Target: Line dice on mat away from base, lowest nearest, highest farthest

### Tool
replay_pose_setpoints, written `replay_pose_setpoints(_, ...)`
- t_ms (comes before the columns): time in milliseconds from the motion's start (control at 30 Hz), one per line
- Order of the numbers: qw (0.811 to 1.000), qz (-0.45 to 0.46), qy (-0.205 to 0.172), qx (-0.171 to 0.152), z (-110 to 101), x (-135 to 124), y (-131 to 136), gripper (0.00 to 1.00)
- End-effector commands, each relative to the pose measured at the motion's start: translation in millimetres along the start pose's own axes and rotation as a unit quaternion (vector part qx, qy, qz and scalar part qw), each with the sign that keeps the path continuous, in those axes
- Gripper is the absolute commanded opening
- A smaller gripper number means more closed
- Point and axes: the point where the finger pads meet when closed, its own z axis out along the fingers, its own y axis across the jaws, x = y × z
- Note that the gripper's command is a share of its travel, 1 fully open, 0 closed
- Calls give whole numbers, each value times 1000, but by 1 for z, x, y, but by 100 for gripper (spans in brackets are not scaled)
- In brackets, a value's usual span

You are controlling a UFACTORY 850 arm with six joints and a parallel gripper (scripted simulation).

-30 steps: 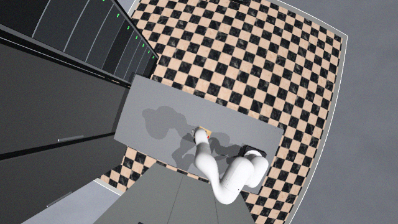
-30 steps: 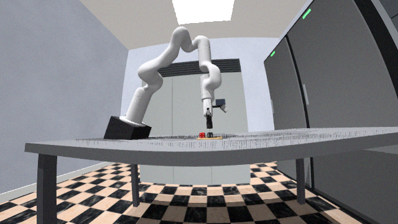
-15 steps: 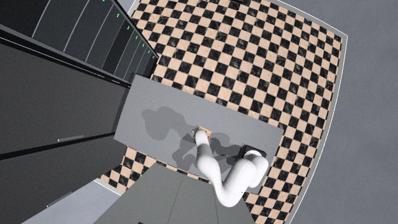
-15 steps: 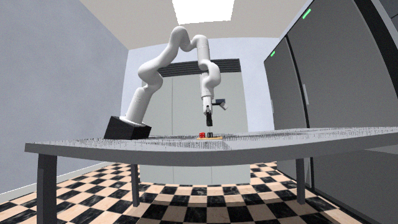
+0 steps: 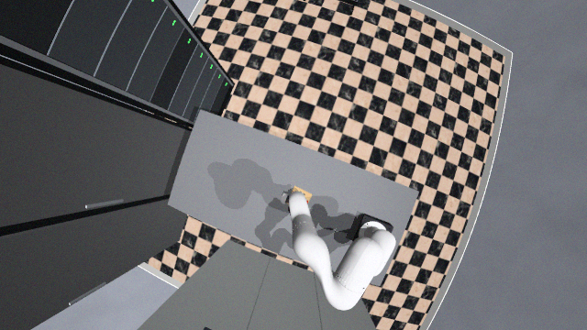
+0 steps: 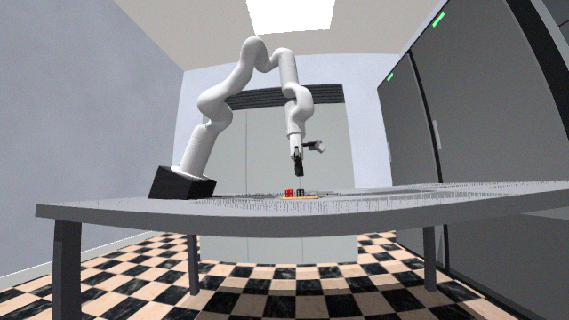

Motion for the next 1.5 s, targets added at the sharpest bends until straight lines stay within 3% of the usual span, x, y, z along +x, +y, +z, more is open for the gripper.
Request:
replay_pose_setpoints(0,1000,0,-19,21,-5,1,0,47)
replay_pose_setpoints(333,1000,0,-19,21,-7,1,0,47)
replay_pose_setpoints(367,1000,0,-19,21,-7,1,0,100)
replay_pose_setpoints(1167,1000,-2,-20,21,-7,1,0,100)
replay_pose_setpoints(1467,997,-72,-28,18,-6,-12,-24,100)
